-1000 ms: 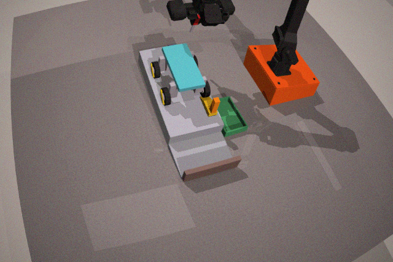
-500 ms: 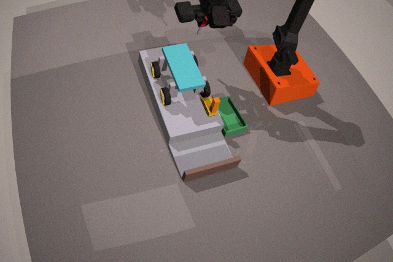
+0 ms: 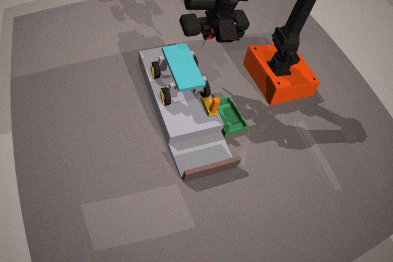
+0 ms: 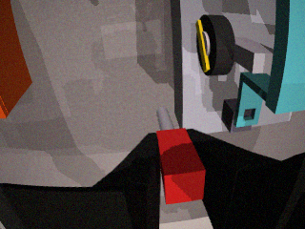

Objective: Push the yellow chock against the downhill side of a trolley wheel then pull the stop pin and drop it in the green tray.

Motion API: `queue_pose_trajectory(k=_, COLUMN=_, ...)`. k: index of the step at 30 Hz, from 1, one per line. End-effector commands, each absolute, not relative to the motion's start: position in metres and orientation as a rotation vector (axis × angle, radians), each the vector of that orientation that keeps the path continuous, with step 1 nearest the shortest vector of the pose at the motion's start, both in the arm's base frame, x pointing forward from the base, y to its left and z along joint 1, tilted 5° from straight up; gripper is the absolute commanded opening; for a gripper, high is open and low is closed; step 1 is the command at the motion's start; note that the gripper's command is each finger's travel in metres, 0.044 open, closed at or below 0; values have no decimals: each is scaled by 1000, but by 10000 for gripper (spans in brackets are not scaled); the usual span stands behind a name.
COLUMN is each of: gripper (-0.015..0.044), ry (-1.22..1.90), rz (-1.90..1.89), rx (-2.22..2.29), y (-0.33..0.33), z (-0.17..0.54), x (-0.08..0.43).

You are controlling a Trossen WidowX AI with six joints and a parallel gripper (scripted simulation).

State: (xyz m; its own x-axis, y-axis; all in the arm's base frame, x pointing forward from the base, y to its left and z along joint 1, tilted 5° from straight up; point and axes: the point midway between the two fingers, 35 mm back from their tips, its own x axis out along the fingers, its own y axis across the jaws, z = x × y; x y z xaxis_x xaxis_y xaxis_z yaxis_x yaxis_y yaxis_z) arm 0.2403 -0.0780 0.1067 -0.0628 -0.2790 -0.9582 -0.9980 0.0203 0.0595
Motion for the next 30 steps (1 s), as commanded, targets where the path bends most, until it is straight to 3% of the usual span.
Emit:
queue_pose_trajectory(k=1, gripper=0, ry=1471, rz=1102, rx=-1372, y=-61, z=103, x=240)
queue_pose_trajectory(k=30, gripper=0, ry=1465, rz=1107, rx=-1366, y=38, z=88, x=239)
